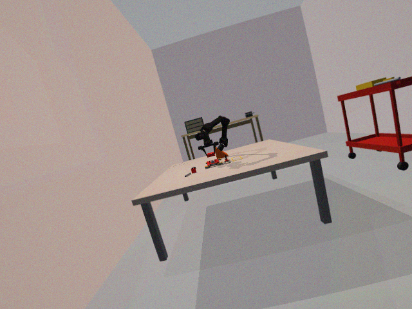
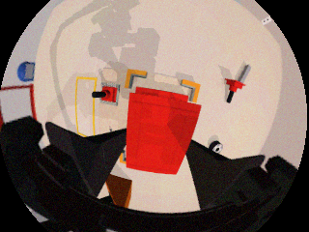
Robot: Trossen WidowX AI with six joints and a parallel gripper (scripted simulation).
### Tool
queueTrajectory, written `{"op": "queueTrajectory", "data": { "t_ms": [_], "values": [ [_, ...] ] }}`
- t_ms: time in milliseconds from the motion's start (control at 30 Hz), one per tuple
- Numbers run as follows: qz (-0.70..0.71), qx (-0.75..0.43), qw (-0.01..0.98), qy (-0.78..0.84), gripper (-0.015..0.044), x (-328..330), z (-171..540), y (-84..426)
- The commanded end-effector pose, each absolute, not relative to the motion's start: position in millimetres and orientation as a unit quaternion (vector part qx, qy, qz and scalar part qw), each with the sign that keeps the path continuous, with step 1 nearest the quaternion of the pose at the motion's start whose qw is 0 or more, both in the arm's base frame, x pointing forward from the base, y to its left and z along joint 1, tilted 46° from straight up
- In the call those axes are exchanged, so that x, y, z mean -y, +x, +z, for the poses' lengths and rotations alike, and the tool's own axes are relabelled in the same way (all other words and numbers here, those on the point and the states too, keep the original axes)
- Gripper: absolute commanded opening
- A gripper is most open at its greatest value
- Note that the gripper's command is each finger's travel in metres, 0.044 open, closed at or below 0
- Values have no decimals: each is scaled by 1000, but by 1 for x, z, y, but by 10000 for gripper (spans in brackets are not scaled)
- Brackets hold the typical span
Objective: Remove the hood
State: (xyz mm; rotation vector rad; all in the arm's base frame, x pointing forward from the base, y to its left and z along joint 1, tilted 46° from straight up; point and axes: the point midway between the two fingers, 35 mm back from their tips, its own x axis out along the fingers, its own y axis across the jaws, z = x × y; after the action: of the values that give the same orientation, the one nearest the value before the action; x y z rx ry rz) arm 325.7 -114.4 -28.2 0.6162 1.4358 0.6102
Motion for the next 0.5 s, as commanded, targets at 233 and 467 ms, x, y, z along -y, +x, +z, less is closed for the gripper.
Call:
{"op": "queueTrajectory", "data": {
  "t_ms": [233, 467],
  "values": [
    [268, -637, 670, 272, 0, 102, -5, 331],
    [266, -638, 670, 270, 0, 81, 20, 334]
  ]
}}
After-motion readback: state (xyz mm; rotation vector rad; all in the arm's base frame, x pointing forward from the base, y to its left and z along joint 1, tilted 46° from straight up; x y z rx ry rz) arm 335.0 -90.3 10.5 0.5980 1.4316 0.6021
